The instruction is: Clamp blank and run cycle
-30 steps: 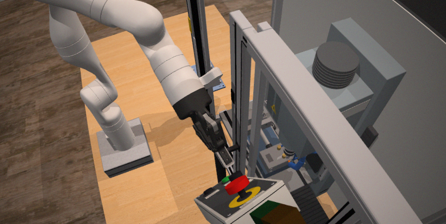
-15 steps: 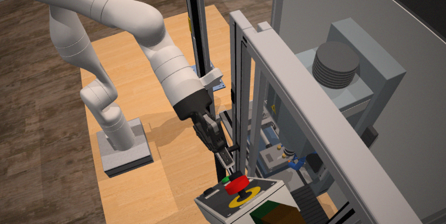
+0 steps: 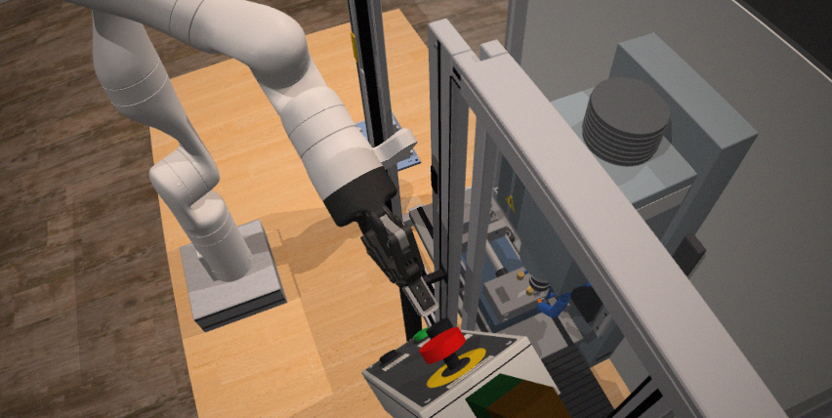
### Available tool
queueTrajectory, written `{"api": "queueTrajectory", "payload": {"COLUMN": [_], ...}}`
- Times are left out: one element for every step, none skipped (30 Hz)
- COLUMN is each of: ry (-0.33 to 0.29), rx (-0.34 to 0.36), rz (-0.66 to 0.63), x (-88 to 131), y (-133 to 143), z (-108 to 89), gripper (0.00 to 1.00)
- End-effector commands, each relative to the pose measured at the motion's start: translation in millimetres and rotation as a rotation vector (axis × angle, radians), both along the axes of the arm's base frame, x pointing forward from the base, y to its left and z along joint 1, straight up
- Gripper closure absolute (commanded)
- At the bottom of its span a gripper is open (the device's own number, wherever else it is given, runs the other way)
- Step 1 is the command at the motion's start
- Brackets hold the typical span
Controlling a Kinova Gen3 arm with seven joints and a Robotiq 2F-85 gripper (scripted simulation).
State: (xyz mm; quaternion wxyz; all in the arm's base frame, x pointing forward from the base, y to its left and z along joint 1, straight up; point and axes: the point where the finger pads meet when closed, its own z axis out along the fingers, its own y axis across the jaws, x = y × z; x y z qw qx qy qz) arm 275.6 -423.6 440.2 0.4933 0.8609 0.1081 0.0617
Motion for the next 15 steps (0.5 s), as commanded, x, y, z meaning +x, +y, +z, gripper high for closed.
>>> {"api": "queueTrajectory", "payload": {"ry": [-0.003,-0.004,-0.005,-0.006,-0.006,-0.006,-0.006,-0.006,-0.006,-0.006,-0.006,-0.006,-0.006,-0.006,-0.006], "rx": [-0.002,-0.002,-0.003,-0.003,-0.003,-0.003,-0.003,-0.003,-0.003,-0.003,-0.003,-0.003,-0.003,-0.003,-0.003], "rz": [-0.001,-0.001,-0.001,-0.002,-0.002,-0.002,-0.002,-0.002,-0.002,-0.002,-0.002,-0.002,-0.002,-0.002,-0.002], "x": [0.2,0.2,0.3,0.3,0.3,0.3,0.3,0.3,0.3,0.3,0.3,0.3,0.3,0.3,0.3], "y": [-1.8,-2.7,-3.5,-4.4,-4.4,-4.4,-4.4,-4.4,-4.4,-4.4,-4.4,-4.4,-4.4,-4.4,-4.4], "z": [0.6,0.4,0.3,0.2,0.2,0.2,0.2,0.2,0.2,0.2,0.2,0.2,0.2,0.2,0.2], "gripper": [0.90,0.90,0.90,0.90,0.90,0.90,0.90,0.90,0.90,0.90,0.90,0.90,0.90,0.90,0.90]}}
